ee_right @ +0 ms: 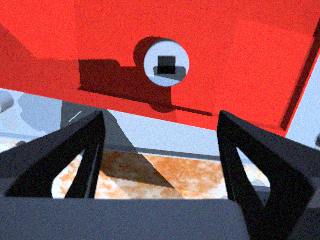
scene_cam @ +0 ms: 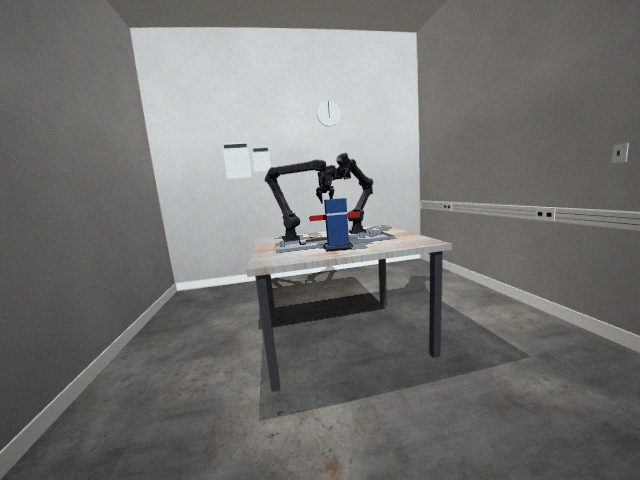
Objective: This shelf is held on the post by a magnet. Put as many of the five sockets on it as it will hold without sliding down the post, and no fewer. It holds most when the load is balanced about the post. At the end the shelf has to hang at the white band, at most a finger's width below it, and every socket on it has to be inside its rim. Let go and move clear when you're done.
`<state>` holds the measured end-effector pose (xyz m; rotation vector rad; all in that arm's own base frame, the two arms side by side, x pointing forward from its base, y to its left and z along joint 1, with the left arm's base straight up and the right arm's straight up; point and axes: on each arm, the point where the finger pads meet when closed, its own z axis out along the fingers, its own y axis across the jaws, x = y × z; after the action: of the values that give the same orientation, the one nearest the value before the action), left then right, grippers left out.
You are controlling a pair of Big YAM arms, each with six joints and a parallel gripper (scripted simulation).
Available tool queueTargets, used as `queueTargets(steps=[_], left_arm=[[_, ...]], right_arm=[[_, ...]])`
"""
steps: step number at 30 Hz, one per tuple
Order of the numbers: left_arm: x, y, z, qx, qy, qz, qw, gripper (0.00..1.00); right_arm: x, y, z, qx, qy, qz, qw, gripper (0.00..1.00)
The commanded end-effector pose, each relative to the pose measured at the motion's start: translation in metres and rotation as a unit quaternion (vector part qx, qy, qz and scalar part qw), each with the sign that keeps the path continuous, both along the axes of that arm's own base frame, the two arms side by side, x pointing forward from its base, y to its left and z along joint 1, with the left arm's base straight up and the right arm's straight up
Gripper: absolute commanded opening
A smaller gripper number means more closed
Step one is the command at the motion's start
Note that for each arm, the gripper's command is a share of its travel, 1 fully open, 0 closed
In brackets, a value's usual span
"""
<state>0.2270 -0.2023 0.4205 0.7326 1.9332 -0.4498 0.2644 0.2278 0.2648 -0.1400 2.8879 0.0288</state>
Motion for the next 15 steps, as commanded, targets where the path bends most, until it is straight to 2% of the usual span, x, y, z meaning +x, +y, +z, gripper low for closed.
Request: queueTargets(steps=[1, 7, 10, 13, 15], left_arm=[[-0.004, 0.007, 0.044, -0.026, -0.029, 0.002, 0.999, 1.0], [-0.019, 0.009, 0.061, -0.03, -0.032, -0.013, 0.999, 1.0], [-0.041, 0.024, 0.094, -0.039, -0.041, -0.021, 0.998, 1.0], [-0.069, 0.045, 0.126, -0.046, -0.049, -0.029, 0.997, 1.0], [-0.069, 0.045, 0.126, -0.046, -0.049, -0.029, 0.997, 1.0]], right_arm=[[0.008, 0.002, 0.008, 0.002, -0.004, -0.008, 1.0, 0.65], [-0.006, 0.005, 0.017, -0.005, -0.029, 0.081, 0.996, 0.65], [-0.017, 0.008, 0.025, -0.02, -0.068, 0.17, 0.983, 0.65], [-0.029, 0.013, 0.041, -0.033, -0.116, 0.262, 0.957, 0.65], [-0.029, 0.013, 0.041, -0.033, -0.116, 0.262, 0.957, 0.65]])
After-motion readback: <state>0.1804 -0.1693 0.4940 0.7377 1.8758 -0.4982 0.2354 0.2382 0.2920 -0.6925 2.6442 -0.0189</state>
